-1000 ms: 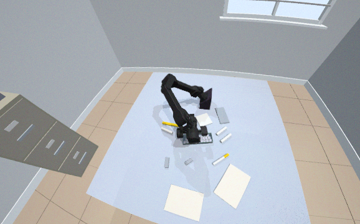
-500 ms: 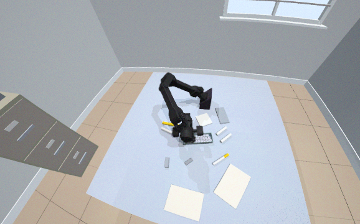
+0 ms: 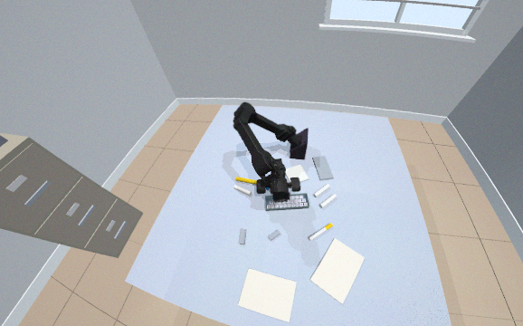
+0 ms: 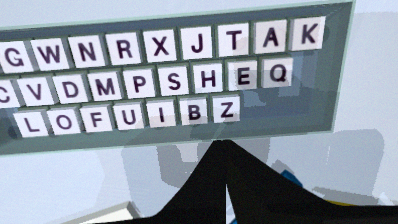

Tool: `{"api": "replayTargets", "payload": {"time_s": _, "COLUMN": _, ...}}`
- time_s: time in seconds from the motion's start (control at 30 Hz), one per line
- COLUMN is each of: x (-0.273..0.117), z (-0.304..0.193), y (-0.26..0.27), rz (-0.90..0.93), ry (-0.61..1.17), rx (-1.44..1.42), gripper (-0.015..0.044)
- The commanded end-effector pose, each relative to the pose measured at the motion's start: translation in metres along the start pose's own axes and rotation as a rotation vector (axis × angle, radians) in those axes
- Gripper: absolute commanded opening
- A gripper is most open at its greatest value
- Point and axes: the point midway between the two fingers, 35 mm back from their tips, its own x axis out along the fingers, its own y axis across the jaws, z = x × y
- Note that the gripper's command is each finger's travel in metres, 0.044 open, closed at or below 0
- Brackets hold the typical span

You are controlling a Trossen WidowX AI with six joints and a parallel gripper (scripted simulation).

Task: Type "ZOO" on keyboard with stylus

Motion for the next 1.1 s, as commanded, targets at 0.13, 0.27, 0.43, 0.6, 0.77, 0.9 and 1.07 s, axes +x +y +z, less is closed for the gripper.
{"api": "replayTargets", "payload": {"time_s": 0.13, "x": 0.001, "z": -0.002, "y": 0.077, "rz": 0.008, "ry": 0.003, "rx": -0.008, "gripper": 0.0000}}
{"api": "replayTargets", "payload": {"time_s": 0.27, "x": 0.001, "z": -0.002, "y": 0.077, "rz": 0.008, "ry": 0.003, "rx": -0.008, "gripper": 0.0000}}
{"api": "replayTargets", "payload": {"time_s": 0.43, "x": 0.001, "z": -0.002, "y": 0.077, "rz": 0.008, "ry": 0.003, "rx": -0.008, "gripper": 0.0000}}
{"api": "replayTargets", "payload": {"time_s": 0.6, "x": -0.037, "z": 0.000, "y": 0.077, "rz": 0.011, "ry": 0.002, "rx": -0.008, "gripper": 0.0000}}
{"api": "replayTargets", "payload": {"time_s": 0.77, "x": -0.060, "z": -0.002, "y": 0.077, "rz": 0.010, "ry": 0.003, "rx": -0.008, "gripper": 0.0000}}
{"api": "replayTargets", "payload": {"time_s": 0.9, "x": -0.053, "z": 0.000, "y": 0.078, "rz": 0.008, "ry": -0.011, "rx": -0.015, "gripper": 0.0000}}
{"api": "replayTargets", "payload": {"time_s": 1.07, "x": -0.056, "z": 0.001, "y": 0.078, "rz": 0.010, "ry": -0.016, "rx": -0.008, "gripper": 0.0079}}
